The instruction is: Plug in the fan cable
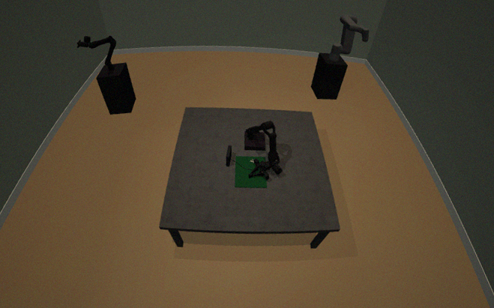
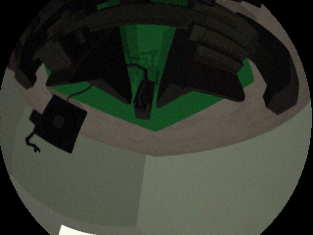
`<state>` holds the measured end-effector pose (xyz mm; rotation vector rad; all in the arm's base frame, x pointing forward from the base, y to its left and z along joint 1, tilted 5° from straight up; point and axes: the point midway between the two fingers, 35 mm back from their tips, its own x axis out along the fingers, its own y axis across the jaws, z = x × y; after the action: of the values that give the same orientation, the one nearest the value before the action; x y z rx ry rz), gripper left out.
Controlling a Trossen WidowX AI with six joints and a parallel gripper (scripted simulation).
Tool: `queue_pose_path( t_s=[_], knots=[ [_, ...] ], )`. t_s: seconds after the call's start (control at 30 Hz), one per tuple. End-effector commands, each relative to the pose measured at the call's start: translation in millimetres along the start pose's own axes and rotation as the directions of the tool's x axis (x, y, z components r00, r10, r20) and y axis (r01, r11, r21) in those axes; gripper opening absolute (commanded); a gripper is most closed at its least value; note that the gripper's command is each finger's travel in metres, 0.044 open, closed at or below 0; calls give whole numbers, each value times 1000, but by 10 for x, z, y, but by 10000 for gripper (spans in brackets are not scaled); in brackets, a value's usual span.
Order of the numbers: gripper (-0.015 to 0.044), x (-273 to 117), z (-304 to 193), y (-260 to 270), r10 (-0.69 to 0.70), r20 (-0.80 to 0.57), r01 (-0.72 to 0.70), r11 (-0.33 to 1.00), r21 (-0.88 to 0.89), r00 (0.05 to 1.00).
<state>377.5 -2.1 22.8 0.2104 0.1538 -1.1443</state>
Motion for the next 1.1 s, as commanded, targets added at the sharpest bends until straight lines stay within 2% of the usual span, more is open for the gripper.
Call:
queue_pose_path(
  t_s=[0.0, 1.07],
  knots=[
    [140, 0, 0, 0, 0, 0, 0, 1000, 0, 1000],
    [140, -676, 163, 16, 4, -35, -4, 1000, -2, 999]
  ],
)
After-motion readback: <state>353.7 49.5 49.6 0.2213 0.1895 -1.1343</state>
